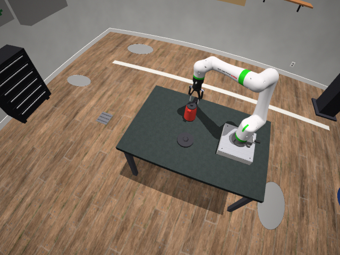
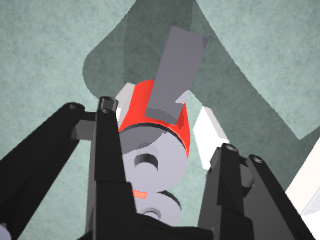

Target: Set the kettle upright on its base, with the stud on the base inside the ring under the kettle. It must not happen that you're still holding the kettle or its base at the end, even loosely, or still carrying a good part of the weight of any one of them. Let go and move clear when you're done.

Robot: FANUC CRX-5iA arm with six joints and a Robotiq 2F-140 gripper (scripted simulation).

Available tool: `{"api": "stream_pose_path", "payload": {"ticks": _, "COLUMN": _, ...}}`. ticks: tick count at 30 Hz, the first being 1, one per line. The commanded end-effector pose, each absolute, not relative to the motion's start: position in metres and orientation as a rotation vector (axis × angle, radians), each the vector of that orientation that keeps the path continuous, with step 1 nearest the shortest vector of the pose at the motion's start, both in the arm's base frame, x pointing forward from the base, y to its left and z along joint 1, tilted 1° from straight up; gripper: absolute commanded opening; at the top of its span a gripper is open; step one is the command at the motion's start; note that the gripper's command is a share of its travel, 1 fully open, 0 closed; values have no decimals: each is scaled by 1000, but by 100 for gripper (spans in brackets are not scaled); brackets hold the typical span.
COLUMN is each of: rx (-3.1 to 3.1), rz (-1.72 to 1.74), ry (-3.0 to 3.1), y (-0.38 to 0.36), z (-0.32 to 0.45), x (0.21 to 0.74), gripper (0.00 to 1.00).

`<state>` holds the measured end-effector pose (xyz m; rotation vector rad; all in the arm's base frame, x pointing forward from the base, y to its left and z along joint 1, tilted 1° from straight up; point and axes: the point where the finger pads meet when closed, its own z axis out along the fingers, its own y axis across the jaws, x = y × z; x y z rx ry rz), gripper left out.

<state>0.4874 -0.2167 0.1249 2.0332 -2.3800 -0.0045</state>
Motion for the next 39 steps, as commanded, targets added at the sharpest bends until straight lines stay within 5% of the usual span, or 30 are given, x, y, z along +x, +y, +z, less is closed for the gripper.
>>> {"api": "stream_pose_path", "payload": {"ticks": 1, "rx": 2033, "rz": -4, "ry": -2380, "y": -217, "z": 125, "x": 488, "gripper": 47}}
{"api": "stream_pose_path", "payload": {"ticks": 39, "rx": 2033, "rz": -4, "ry": -2380, "y": -217, "z": 78, "x": 487, "gripper": 47}}
